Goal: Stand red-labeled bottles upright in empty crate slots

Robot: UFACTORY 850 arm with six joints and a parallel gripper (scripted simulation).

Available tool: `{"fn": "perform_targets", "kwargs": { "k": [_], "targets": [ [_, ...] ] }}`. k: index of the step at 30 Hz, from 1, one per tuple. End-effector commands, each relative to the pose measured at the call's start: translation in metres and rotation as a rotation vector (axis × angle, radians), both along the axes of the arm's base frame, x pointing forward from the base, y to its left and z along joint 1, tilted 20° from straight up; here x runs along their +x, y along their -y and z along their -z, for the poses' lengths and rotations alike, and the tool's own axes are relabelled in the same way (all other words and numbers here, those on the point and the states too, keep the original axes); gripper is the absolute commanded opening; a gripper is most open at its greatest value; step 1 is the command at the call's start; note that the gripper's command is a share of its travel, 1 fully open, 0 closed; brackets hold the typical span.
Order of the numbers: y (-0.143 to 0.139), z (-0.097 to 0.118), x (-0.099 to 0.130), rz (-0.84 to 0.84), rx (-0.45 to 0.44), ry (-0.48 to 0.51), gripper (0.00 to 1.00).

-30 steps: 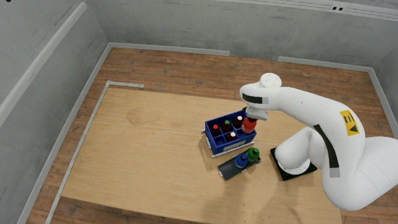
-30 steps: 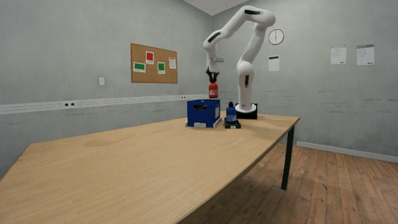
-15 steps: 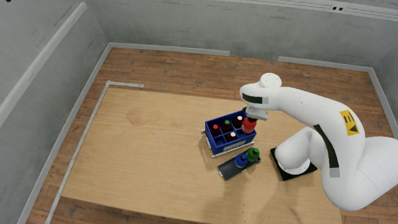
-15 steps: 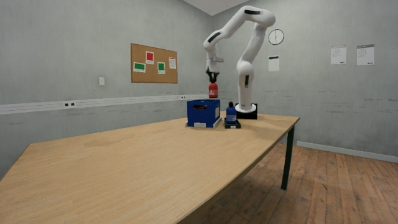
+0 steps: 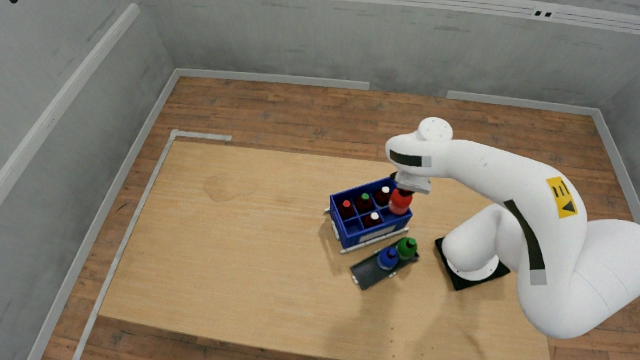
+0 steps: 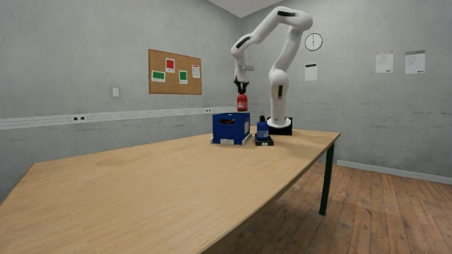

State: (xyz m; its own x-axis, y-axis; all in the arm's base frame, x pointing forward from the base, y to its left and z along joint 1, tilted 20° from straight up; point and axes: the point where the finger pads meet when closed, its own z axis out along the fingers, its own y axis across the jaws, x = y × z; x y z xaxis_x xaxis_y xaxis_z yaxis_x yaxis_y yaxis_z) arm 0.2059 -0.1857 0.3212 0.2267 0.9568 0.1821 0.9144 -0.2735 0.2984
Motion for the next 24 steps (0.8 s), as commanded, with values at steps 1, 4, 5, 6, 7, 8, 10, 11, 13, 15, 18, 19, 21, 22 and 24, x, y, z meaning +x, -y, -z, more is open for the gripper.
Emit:
{"fn": "perform_targets", "kwargs": {
  "k": [1, 4, 5, 6, 7, 8, 10, 11, 13, 15, 18, 19, 21, 22, 24],
  "targets": [
    [0.0007, -0.0007, 0.0004, 0.0, -0.002, 0.001, 0.0],
    [0.0006, -0.0004, 0.0006, 0.0, -0.002, 0.001, 0.0],
    [0.0006, -0.0002, 0.0006, 0.0, -0.002, 0.001, 0.0],
    [0.0006, 0.0, 0.0007, 0.0, -0.002, 0.001, 0.0],
    [0.0006, 0.0001, 0.0008, 0.0, -0.002, 0.001, 0.0],
    [0.0006, 0.0003, 0.0008, 0.0, -0.002, 0.001, 0.0],
    [0.0005, 0.0008, 0.001, 0.0, -0.002, 0.001, 0.0],
    [0.0005, 0.001, 0.0011, 0.0, -0.002, 0.001, 0.0],
    [0.0004, 0.0016, 0.0013, 0.0, -0.002, 0.001, 0.0],
    [0.0004, 0.0022, 0.0015, 0.0, -0.002, 0.001, 0.0],
    [0.0003, 0.0025, 0.0016, 0.0, -0.002, 0.001, 0.0],
    [0.0003, 0.0028, 0.0017, 0.0, -0.002, 0.001, 0.0],
    [0.0002, 0.0036, 0.002, 0.0, -0.002, 0.001, 0.0],
    [0.0002, 0.004, 0.0021, 0.0, -0.002, 0.001, 0.0],
    [0.0001, 0.0049, 0.0024, 0.0, -0.002, 0.001, 0.0]
  ]
}}
